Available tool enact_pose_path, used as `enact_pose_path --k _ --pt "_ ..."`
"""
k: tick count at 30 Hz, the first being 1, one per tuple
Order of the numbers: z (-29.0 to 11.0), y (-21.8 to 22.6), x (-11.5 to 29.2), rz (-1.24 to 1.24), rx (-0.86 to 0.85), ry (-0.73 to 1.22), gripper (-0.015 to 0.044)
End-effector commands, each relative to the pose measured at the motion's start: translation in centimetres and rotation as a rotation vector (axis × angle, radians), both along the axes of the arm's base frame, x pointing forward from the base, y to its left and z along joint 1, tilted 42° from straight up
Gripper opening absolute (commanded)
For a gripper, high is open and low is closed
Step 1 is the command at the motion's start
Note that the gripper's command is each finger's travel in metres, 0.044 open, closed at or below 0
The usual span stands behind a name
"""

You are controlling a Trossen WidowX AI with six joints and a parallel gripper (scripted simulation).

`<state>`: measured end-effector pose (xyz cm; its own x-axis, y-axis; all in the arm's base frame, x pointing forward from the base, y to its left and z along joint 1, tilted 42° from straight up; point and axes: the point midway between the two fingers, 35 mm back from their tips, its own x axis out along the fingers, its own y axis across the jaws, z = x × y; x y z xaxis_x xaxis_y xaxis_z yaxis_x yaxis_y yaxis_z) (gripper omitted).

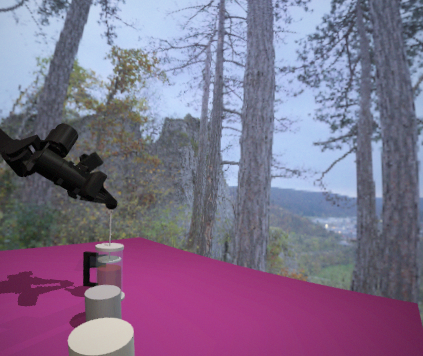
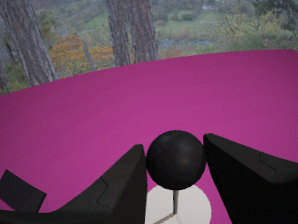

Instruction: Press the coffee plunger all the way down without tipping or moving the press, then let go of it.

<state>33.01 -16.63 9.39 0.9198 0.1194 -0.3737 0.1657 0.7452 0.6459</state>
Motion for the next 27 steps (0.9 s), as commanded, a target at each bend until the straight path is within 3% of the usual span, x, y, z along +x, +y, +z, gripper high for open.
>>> enact_pose_path --k 1,27 --pt "-1.7 1.1 0.1 0.009 0.018 0.03 0.0118" --pt "-5.0 3.8 1.2 0.008 0.02 0.028 0.0118"
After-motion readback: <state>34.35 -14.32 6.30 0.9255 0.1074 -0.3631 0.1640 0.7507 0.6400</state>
